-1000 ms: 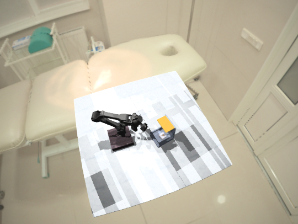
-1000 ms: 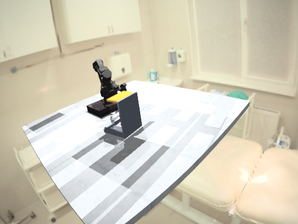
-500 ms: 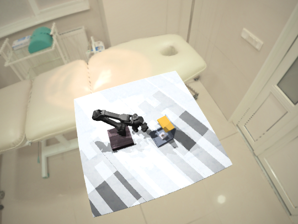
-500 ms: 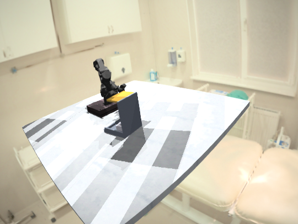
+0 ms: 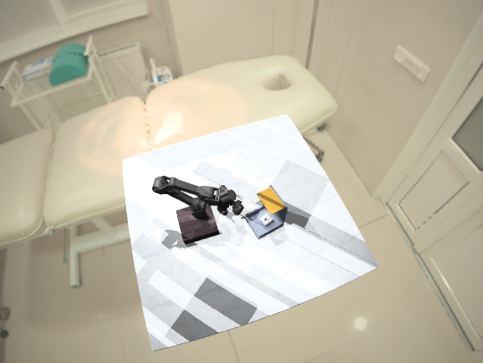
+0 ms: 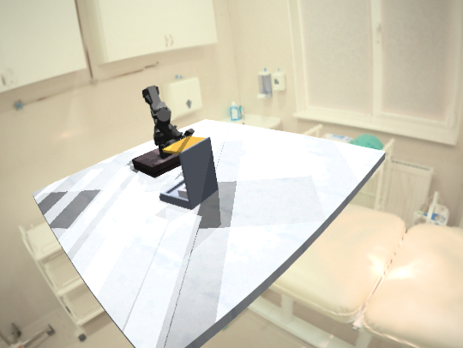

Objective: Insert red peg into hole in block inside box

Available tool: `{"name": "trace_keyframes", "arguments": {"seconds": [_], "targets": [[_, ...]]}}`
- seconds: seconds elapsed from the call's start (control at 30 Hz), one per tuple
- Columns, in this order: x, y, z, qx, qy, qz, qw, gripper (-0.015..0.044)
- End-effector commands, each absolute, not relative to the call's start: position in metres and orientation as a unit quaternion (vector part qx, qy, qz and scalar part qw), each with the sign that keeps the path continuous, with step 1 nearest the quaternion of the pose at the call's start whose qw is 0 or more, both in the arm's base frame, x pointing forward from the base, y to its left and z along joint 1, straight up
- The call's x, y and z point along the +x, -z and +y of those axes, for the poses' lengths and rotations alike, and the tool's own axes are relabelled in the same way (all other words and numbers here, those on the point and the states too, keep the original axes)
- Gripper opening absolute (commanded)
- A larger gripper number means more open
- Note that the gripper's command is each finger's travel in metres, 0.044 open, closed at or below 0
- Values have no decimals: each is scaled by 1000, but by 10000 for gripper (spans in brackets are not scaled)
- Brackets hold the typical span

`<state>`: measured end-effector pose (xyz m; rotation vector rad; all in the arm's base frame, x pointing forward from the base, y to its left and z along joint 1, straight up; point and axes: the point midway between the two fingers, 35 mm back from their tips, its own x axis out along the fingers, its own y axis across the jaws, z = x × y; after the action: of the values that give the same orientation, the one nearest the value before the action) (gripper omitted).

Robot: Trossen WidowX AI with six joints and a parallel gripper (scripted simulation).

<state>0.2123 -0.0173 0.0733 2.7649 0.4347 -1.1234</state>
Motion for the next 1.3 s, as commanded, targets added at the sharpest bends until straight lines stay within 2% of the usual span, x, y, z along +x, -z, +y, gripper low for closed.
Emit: {"name": "trace_keyframes", "arguments": {"seconds": [0.0,1.17,1.27], "targets": [[212,-64,-17,913,374,149,61,220],[208,-17,-14,913,375,149,61,220],[209,-19,-16,914,373,144,62,141]]}}
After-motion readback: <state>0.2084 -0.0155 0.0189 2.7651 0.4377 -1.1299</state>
